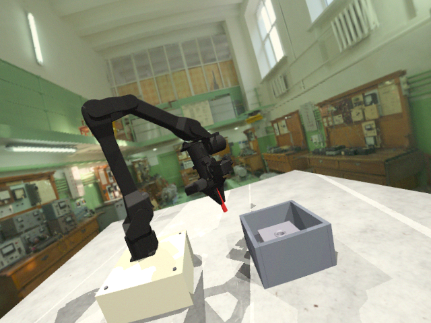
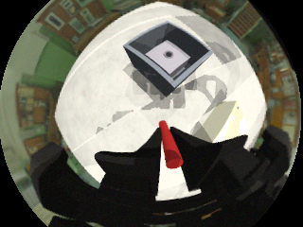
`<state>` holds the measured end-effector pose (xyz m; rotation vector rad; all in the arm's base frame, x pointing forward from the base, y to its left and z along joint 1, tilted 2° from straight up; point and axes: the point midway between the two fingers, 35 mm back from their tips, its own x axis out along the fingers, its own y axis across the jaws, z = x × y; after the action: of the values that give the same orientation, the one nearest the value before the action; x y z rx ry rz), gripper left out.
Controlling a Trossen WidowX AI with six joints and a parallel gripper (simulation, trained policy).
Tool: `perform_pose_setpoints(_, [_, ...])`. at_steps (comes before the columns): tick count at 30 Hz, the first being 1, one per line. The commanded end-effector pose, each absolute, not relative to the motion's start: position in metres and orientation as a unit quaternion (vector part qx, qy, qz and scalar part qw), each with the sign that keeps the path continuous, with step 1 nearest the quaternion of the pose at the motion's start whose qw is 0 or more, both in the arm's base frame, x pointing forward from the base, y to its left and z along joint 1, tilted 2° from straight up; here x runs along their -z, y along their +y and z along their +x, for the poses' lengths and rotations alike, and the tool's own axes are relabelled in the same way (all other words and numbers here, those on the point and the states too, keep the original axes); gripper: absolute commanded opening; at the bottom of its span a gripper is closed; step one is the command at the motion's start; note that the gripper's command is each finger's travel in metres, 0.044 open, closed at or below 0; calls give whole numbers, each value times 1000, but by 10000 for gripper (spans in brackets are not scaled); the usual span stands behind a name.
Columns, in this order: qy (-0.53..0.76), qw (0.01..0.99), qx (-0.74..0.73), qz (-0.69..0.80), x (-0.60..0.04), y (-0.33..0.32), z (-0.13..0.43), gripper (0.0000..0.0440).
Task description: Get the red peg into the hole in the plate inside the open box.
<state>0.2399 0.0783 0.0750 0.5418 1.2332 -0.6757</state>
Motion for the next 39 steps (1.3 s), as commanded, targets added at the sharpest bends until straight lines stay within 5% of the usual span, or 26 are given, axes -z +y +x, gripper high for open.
perform_pose_setpoints(1, [550, 738, 306, 244, -87, 71, 250, 0])
perform_pose_setpoints(39, [500, 710, 381, 318, -89, -58, 329, 4])
